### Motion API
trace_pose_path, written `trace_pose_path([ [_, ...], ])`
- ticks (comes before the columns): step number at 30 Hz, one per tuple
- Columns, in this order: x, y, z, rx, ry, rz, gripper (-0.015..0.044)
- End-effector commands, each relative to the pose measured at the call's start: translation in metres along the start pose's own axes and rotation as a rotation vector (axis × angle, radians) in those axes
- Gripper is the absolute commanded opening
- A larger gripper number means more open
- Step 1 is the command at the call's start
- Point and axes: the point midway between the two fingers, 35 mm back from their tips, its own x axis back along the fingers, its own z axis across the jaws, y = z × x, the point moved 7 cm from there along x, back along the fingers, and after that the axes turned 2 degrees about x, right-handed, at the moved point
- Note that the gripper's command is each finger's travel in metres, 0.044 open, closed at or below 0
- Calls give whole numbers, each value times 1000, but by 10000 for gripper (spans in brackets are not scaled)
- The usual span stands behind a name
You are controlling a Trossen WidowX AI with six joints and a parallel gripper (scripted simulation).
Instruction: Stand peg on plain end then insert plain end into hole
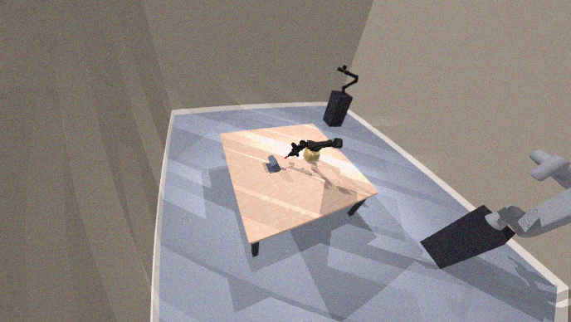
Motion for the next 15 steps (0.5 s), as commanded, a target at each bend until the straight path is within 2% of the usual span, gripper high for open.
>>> trace_pose_path([
  [1,-2,1,0,-3,1,-12,0],
  [15,-11,3,1,-2,17,-34,0],
])
